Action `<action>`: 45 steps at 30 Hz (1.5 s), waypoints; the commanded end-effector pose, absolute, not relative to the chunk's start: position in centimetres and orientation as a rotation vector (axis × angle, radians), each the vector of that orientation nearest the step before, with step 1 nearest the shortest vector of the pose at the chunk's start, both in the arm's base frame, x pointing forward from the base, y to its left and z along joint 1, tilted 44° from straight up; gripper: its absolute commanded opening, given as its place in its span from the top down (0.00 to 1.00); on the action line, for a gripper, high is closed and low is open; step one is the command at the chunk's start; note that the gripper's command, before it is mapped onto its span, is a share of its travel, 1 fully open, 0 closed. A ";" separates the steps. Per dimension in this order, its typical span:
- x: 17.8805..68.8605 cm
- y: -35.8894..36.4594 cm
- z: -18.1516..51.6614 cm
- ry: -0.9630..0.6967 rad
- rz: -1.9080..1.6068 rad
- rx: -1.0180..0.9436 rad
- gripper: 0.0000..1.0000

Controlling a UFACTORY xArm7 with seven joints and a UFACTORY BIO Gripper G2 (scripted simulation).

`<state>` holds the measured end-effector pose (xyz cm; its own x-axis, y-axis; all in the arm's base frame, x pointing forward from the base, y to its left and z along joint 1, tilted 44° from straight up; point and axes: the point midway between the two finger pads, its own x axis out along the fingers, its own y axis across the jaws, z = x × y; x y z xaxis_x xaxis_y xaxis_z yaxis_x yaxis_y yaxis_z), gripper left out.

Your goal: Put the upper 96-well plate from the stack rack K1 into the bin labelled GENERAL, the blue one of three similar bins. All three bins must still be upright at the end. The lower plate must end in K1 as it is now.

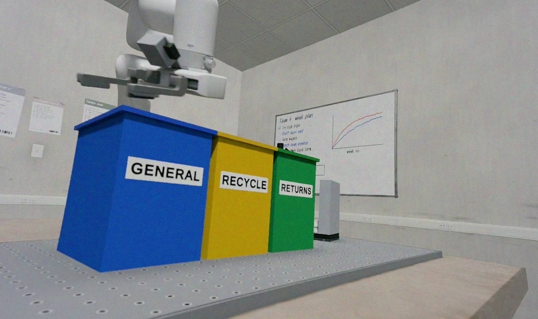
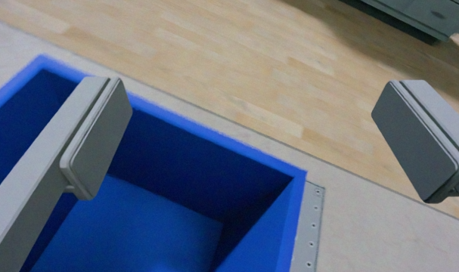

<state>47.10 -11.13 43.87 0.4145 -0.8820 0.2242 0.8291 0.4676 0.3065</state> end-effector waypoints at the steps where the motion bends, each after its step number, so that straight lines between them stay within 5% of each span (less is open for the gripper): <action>1: 47.2 -9.0 43.8 -0.429 -0.967 0.118 0.63; 45: 42.9 6.7 39.8 -0.655 -0.216 -0.140 0.63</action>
<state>43.56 5.63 40.15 0.7696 -0.2068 0.6041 0.2837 0.9583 -0.0334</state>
